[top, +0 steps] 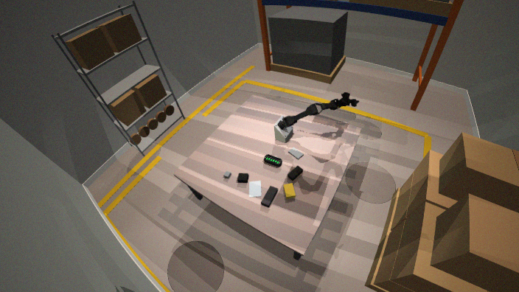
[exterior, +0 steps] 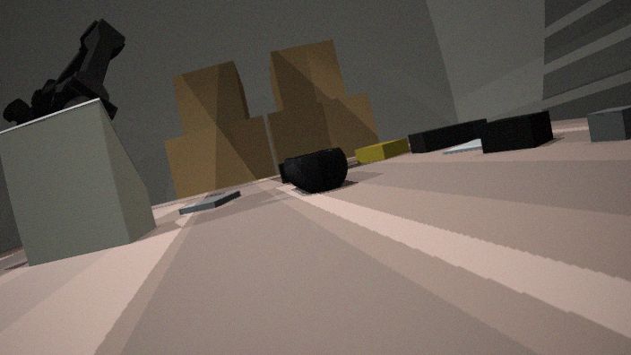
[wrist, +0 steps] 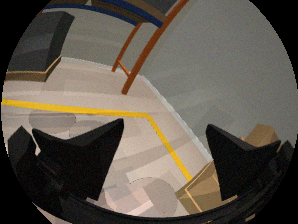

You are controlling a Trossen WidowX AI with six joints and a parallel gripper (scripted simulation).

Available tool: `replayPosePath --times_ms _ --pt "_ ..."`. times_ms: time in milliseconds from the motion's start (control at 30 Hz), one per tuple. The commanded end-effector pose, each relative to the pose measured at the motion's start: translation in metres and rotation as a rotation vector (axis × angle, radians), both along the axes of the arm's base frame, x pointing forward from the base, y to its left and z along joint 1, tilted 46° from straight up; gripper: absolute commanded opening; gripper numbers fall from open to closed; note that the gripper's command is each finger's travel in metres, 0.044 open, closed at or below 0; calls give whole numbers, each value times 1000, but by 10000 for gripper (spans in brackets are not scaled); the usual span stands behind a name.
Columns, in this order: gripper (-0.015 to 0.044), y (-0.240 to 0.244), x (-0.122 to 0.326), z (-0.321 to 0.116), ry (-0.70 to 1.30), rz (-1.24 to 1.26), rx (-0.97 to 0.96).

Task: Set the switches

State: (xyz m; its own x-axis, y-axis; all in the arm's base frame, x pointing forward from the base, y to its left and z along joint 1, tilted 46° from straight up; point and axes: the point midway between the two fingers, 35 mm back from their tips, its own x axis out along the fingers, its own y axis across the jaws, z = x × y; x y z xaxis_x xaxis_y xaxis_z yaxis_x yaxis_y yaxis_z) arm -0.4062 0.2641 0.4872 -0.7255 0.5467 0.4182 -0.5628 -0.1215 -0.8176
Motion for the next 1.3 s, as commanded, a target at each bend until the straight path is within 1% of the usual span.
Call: replayPosePath --times_ms 0,100,200,300,467,667,867,1100,1267 --pt "374 0 0 0 0 0 0" --pt "295 1 0 0 0 -1 -1" --pt "216 12 6 -3 0 -16 -23" --pt "138 36 22 -8 4 -50 -68" --pt "6 81 59 -16 26 -124 -155" --pt "0 134 119 -27 76 -231 -275" --pt "0 176 188 -39 148 -342 -391" --pt "0 210 276 -54 259 -476 -519" --pt "0 226 343 -69 350 -577 -608"
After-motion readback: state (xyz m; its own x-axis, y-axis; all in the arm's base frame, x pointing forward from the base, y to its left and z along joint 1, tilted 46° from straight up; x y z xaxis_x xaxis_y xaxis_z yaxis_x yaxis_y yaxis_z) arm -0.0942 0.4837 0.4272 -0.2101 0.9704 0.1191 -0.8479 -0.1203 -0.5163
